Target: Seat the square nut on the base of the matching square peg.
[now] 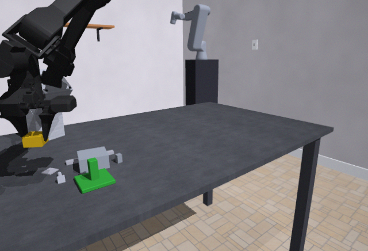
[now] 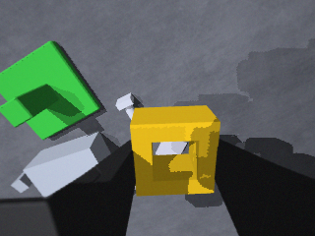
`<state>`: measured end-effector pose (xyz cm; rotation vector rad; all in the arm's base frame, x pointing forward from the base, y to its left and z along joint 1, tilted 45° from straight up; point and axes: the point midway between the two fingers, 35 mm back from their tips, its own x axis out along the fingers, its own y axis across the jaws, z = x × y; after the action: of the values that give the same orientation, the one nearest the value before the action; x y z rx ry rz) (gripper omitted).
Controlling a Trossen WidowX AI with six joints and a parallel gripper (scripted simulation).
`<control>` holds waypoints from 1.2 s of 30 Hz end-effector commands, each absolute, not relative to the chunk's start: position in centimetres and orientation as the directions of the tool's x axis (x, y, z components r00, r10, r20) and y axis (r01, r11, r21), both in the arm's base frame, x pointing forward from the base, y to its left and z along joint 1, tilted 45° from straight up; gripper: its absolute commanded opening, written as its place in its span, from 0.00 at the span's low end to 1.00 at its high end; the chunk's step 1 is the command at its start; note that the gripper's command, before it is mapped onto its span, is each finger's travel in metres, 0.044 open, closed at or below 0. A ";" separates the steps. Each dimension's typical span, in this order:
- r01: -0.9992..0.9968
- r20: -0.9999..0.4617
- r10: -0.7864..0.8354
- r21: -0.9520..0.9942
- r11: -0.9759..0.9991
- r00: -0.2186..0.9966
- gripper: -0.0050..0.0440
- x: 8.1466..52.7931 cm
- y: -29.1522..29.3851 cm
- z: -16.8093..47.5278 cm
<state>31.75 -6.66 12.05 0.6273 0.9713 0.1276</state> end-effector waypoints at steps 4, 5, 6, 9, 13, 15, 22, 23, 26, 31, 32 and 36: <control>0.082 -0.719 0.357 0.497 0.864 0.597 0.00 32.8 -5.1 14.2; 0.071 -0.718 0.357 0.491 0.868 0.597 0.00 33.0 -4.8 14.3; 0.060 -0.718 0.358 0.485 0.872 0.597 0.00 33.1 -4.5 14.4; 0.028 -0.716 0.359 0.466 0.884 0.599 0.00 33.4 -3.7 14.9; 0.007 -0.715 0.359 0.453 0.891 0.600 0.00 33.6 -3.1 15.2; -0.012 -0.715 0.359 0.440 0.898 0.600 0.00 33.8 -2.6 15.4; -0.081 -0.713 0.359 0.393 0.916 0.603 0.00 34.3 -0.5 16.5; -0.090 -0.712 0.359 0.387 0.918 0.603 0.00 34.4 -0.2 16.6; -0.118 -0.709 0.360 0.367 0.923 0.606 0.00 34.5 0.7 17.1; -0.146 -0.706 0.361 0.348 0.926 0.609 0.00 34.7 1.5 17.6; -0.156 -0.705 0.362 0.341 0.927 0.610 0.00 34.7 1.8 17.7; -0.191 -0.700 0.364 0.316 0.929 0.614 0.00 34.8 3.0 18.3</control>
<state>34.61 2.30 16.40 0.2603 0.9061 0.3093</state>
